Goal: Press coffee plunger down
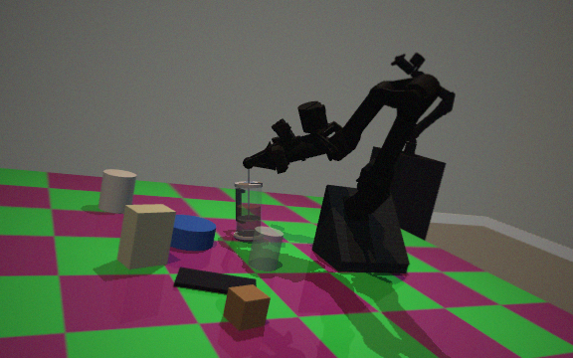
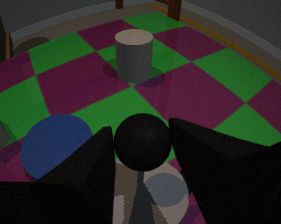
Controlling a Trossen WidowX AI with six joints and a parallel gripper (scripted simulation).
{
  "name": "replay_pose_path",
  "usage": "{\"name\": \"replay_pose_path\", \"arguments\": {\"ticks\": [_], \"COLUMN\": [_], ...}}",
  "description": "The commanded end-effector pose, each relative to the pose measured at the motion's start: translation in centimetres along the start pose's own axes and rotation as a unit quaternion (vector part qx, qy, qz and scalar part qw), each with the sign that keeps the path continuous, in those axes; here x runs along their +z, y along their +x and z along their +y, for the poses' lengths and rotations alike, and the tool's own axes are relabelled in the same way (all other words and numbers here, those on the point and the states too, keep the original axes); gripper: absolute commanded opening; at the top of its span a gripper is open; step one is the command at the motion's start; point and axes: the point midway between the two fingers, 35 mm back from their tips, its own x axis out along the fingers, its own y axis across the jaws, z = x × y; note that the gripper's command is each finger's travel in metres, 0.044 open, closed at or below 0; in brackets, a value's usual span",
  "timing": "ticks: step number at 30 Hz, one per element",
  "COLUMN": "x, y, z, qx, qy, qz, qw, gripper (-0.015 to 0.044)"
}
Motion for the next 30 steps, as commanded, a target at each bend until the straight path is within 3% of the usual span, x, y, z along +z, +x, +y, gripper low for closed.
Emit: {"name": "replay_pose_path", "arguments": {"ticks": [1, 30], "x": [-2.38, -1.78], "y": [0.64, 1.48], "z": [0.2, -0.21], "qx": [0.001, 0.002], "qy": [0.021, 0.021], "qz": [0.033, 0.032], "qw": [0.999, 0.999], "gripper": [0.0116, 0.0116]}}
